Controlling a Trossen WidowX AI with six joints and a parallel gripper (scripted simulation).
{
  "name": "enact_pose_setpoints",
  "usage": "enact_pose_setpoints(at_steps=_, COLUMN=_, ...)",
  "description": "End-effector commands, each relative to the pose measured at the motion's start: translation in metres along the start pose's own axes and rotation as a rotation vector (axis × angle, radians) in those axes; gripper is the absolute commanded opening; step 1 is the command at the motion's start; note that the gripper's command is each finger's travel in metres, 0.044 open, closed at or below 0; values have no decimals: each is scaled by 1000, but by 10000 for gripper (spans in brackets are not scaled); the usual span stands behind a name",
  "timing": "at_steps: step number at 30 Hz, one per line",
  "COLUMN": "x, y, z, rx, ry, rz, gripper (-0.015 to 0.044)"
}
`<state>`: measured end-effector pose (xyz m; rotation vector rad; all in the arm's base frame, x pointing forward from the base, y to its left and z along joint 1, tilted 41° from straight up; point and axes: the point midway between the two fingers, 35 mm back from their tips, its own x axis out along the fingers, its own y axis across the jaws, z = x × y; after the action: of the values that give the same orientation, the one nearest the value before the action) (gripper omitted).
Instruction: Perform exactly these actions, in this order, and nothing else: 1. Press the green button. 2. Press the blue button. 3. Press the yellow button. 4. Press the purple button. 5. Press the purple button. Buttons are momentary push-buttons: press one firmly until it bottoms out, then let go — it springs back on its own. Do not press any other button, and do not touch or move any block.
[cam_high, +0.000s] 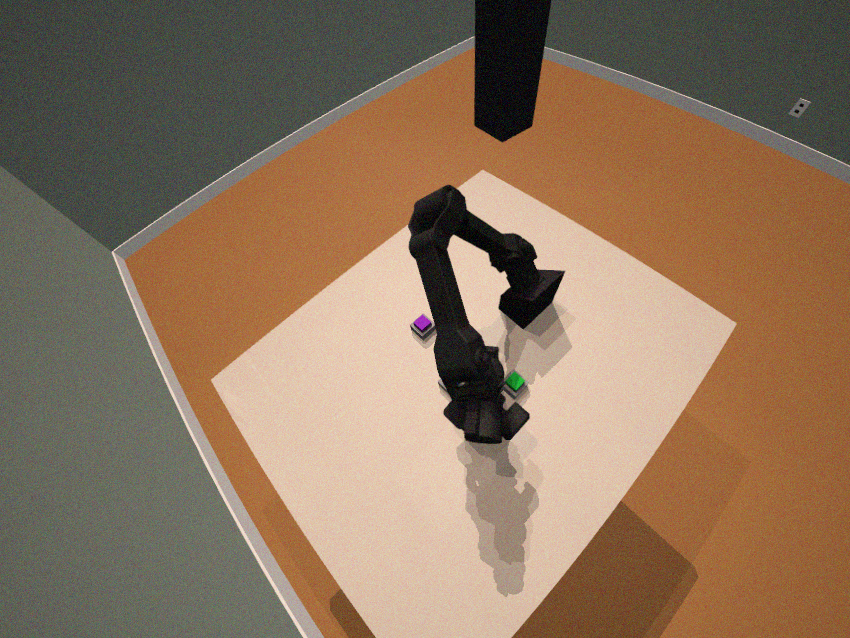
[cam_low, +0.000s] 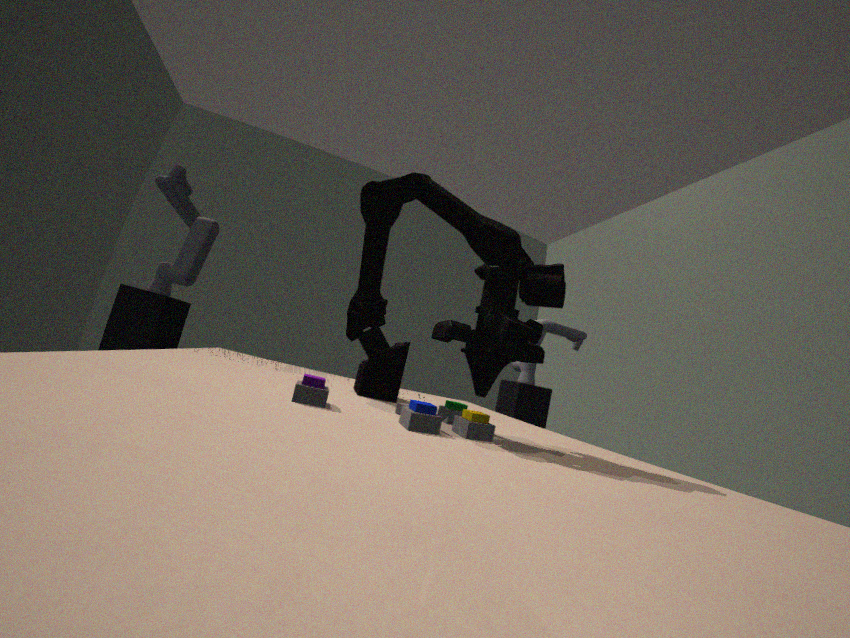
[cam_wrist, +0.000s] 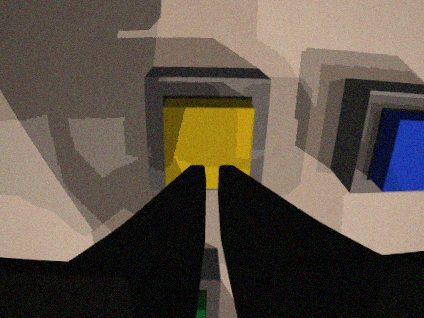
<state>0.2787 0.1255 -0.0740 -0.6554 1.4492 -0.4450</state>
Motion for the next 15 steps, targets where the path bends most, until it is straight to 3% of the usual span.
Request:
enact_pose_setpoints(at_steps=1, x=-23, y=1, z=1, rx=6, ry=6, rz=4, gripper=20)
enact_pose_setpoints(at_steps=4, x=-59, y=0, z=0, rx=6, ry=7, rz=5, gripper=20)
enact_pose_setpoints(at_steps=9, x=-62, y=-3, z=0, rx=5, ry=7, rz=6, gripper=20)
enact_pose_setpoints(at_steps=15, x=-70, y=-89, z=5, rx=-1, ry=5, rz=23, gripper=20)
